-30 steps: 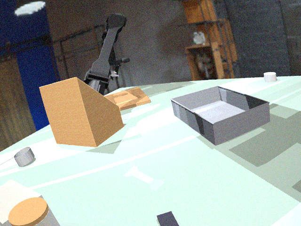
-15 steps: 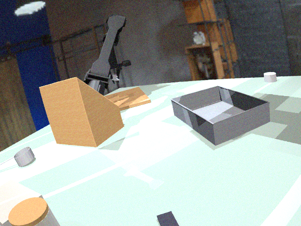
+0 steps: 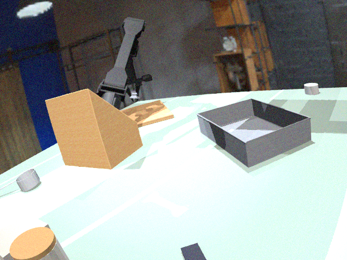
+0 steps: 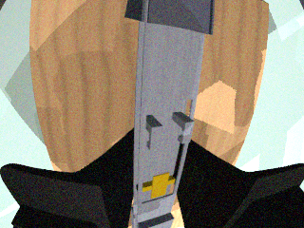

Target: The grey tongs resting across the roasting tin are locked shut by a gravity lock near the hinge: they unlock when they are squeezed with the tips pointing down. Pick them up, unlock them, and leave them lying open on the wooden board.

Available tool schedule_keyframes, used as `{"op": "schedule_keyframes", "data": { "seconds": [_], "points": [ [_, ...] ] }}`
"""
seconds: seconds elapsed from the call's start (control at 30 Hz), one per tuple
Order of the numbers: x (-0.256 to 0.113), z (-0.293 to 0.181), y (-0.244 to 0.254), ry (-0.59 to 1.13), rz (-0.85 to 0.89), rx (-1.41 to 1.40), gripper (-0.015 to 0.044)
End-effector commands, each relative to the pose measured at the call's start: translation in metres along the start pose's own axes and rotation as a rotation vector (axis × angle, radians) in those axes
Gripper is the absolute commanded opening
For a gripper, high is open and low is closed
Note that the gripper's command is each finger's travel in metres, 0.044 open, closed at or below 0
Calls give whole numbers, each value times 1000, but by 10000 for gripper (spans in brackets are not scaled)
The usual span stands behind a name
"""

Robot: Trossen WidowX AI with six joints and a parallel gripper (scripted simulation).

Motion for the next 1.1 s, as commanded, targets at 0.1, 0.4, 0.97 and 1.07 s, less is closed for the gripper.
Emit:
{"op": "schedule_keyframes", "data": {
  "seconds": [0.1, 0.4, 0.97, 1.07],
  "points": [
    [13, -1, 2, 2, 6, -7, -150],
    [16, -1, 0, 3, 0, -2, -124],
    [16, -1, 0, 3, 0, -2, 323],
    [16, -1, 0, 3, 0, -2, 401]
  ]
}}
Point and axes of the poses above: the point midway between the two fingers, 35 mm back from their tips, its own x axis out along the fingers, its own y axis across the jaws, z = x × y, the point moved 6 cm from there along -x, back along the fingers, and after that the axes turned 9 degrees about -x, right-handed, at the moved point
